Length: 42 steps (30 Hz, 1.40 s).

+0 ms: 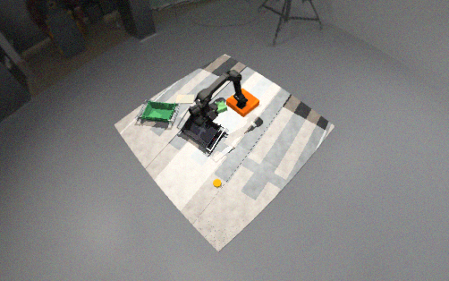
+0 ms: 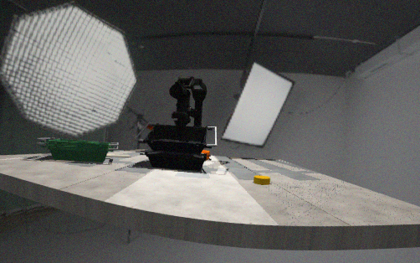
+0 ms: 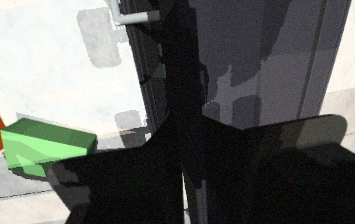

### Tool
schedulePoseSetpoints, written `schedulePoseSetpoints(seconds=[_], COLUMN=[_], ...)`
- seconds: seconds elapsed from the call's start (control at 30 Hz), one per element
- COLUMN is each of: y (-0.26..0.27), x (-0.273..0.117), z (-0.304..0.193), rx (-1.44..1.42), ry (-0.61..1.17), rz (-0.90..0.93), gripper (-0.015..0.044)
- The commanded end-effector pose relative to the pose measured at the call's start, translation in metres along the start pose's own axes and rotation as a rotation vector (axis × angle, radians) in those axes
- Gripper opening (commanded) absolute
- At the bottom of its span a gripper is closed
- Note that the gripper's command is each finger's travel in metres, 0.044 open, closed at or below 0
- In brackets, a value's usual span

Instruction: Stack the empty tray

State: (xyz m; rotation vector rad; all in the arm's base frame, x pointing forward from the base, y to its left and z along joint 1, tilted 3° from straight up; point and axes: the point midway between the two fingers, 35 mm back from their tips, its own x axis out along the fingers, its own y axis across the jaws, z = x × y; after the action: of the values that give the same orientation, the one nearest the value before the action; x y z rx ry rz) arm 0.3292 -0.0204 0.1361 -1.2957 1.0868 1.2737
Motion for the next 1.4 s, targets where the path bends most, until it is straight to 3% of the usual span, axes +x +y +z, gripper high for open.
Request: schedulePoseSetpoints(seconds=[0.0,1.37], y=[-0.001,0.015], x=[0.001,0.021], z=[0.001,0.001], rx=[-0.001,-0.001], ry=[-0.003,-0.003], rz=[-0.02,-0.018], gripper=[0.0,0.0])
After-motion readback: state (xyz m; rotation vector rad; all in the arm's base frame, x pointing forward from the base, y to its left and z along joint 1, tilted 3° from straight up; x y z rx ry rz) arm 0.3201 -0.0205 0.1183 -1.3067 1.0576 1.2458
